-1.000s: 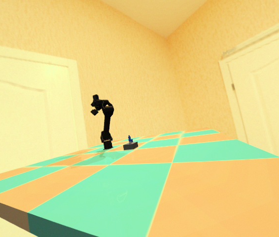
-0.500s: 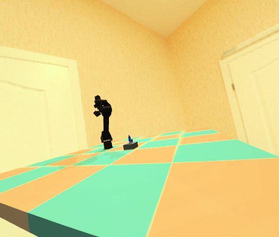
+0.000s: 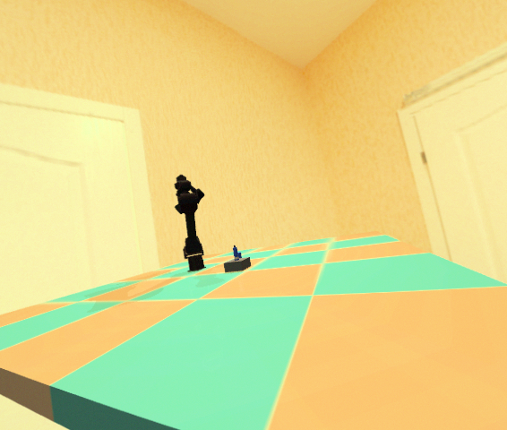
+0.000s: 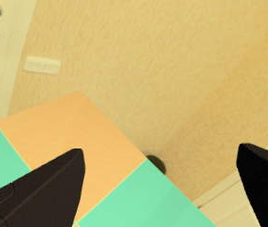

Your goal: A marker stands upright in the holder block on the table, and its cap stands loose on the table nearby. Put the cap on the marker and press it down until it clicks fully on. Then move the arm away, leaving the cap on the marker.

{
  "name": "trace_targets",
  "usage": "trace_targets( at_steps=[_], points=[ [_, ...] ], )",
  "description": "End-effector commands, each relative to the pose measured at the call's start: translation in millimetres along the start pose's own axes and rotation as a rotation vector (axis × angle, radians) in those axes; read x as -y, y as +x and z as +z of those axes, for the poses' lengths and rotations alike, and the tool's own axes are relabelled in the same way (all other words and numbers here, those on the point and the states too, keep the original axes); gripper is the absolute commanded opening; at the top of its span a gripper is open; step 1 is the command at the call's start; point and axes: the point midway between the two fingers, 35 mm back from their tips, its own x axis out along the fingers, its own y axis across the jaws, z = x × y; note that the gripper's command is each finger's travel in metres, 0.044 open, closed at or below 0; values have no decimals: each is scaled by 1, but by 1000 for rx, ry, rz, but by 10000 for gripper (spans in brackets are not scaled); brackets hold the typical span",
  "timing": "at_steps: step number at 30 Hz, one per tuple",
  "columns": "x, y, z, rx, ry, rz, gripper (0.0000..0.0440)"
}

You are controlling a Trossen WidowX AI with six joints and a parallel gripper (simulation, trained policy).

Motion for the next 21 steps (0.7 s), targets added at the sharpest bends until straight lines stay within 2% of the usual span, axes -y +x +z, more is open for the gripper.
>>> trace_targets(
  at_steps=[1, 21],
  points=[
    [2, 2, -10, -39, 19, 1, 314],
    [20, 8, -62, -245, 117, -22, 317]
  ],
)
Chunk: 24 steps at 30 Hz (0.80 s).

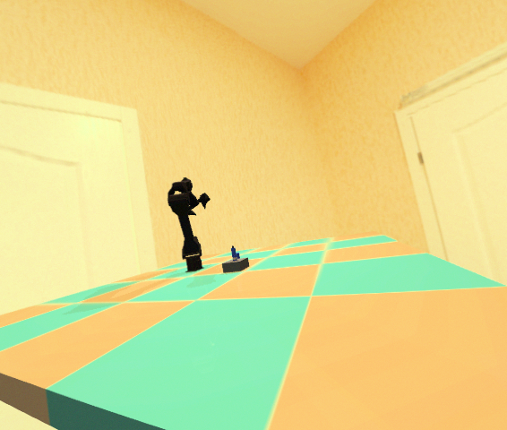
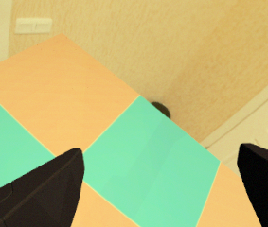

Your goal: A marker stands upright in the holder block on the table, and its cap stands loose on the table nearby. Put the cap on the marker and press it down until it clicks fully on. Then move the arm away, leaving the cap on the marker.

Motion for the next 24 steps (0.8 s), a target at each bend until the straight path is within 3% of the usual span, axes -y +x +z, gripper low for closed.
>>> trace_targets(
  at_steps=[1, 24],
  points=[
    [3, 3, -9, -39, 26, 1, 317],
    [28, 13, -63, -258, 179, -29, 320]
  ],
)
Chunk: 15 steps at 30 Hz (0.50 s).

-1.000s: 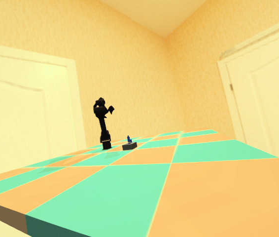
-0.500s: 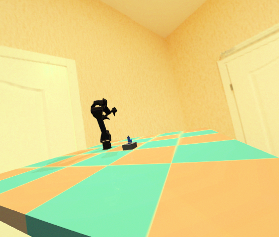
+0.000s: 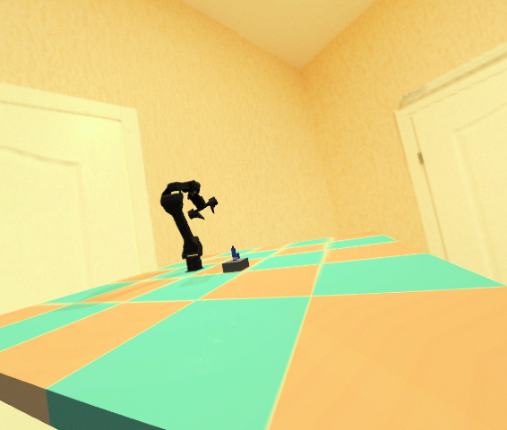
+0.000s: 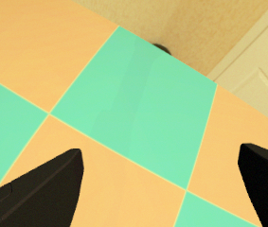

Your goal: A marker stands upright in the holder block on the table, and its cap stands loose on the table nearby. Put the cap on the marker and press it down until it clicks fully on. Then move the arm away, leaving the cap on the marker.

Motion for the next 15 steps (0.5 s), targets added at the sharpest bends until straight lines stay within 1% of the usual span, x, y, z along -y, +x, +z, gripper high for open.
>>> trace_targets(
  at_steps=[1, 15],
  points=[
    [4, 4, -7, -37, 33, 1, 320],
    [23, 12, -35, -157, 143, -14, 322]
  ],
)
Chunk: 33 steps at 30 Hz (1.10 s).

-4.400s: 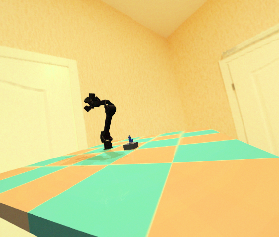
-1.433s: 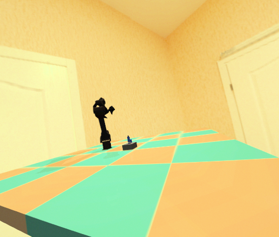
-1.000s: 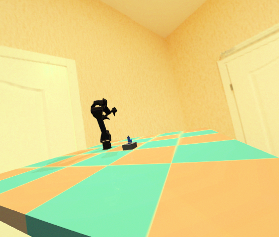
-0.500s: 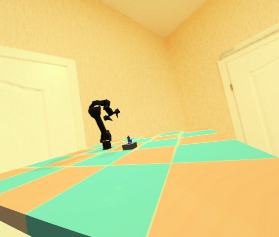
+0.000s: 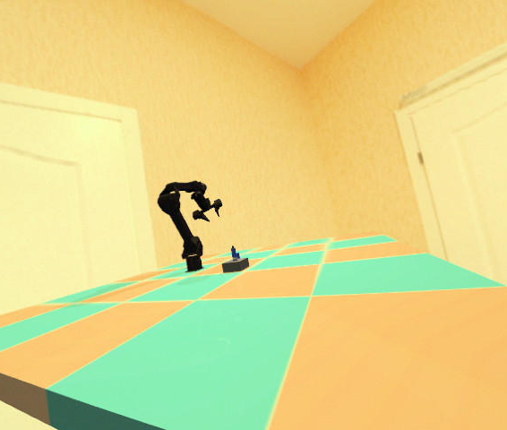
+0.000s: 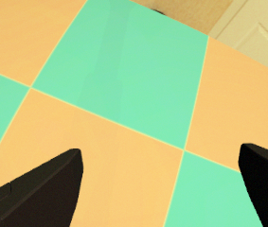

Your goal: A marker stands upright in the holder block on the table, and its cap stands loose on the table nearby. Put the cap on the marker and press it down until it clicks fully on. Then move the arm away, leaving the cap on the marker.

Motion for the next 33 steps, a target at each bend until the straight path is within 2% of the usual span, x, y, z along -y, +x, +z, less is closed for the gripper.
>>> trace_targets(
  at_steps=[1, 33],
  points=[
    [5, 4, -6, -34, 36, 2, 322],
    [51, 19, -59, -261, 319, -28, 324]
  ],
)
